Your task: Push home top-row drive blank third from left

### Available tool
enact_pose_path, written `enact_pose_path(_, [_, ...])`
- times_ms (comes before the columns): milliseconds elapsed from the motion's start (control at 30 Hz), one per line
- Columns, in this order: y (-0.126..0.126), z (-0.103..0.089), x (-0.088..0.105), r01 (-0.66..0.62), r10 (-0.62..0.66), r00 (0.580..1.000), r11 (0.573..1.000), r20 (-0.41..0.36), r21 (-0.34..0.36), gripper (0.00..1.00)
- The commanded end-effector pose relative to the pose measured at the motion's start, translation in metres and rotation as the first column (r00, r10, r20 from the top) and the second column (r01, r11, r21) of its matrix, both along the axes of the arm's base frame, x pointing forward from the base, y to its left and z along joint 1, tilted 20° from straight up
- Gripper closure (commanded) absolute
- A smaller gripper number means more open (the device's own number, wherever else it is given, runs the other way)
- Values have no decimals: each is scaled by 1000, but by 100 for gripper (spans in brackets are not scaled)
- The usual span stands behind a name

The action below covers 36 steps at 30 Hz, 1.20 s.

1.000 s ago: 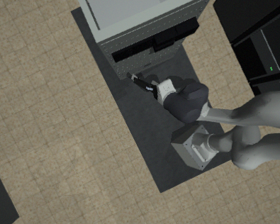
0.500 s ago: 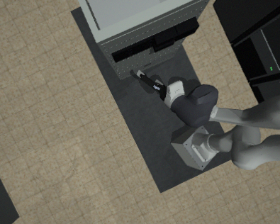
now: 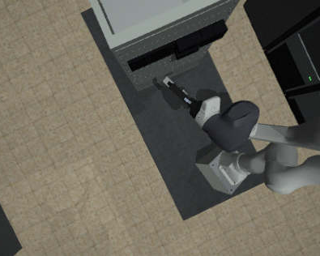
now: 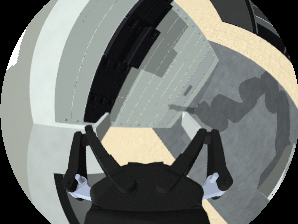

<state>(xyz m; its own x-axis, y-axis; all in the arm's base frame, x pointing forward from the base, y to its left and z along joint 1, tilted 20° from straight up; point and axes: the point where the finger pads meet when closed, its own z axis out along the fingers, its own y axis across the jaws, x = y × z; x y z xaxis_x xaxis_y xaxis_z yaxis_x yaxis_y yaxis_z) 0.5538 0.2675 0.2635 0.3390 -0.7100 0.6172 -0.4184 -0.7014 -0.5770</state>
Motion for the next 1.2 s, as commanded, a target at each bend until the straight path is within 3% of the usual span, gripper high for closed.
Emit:
enact_pose_path(0, [-5, 5, 0, 60, -64, 997, 994, 46, 91, 0])
enact_pose_path(400, [-24, 35, -10, 88, -121, 978, 978, 169, 190, 0])
enact_pose_path(500, [-24, 35, -10, 88, -121, 978, 978, 169, 190, 0])
enact_pose_path(1167, [-61, 74, -28, 67, -189, 914, 943, 360, 327, 0])
